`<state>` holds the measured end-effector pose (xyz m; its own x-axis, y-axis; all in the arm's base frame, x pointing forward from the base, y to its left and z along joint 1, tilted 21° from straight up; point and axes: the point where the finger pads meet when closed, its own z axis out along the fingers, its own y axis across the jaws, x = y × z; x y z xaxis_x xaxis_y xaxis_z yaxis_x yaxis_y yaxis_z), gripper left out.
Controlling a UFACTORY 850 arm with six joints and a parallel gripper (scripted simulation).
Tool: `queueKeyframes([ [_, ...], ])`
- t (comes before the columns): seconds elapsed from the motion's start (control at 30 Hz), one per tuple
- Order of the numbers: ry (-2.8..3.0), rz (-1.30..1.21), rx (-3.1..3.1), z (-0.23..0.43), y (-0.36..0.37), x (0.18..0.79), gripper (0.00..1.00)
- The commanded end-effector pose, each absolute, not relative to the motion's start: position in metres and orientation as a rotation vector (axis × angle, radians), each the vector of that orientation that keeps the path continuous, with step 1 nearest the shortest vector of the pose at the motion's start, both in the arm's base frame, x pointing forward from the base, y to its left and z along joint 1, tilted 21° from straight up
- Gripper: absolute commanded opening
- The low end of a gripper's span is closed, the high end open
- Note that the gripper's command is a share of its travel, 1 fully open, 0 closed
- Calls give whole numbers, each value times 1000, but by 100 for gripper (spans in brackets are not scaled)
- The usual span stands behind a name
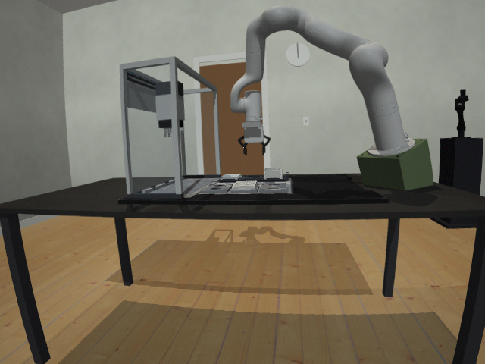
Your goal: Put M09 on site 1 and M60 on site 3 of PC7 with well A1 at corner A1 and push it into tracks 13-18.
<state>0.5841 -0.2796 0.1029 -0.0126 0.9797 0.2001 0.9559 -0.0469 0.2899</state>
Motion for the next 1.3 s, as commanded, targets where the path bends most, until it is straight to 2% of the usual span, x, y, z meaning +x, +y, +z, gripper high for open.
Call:
queueKeyframes([
  [0.0,2119,541,2157,96,-279,587,100],
  [1.27,2119,541,2157,45,-268,603,100],
])
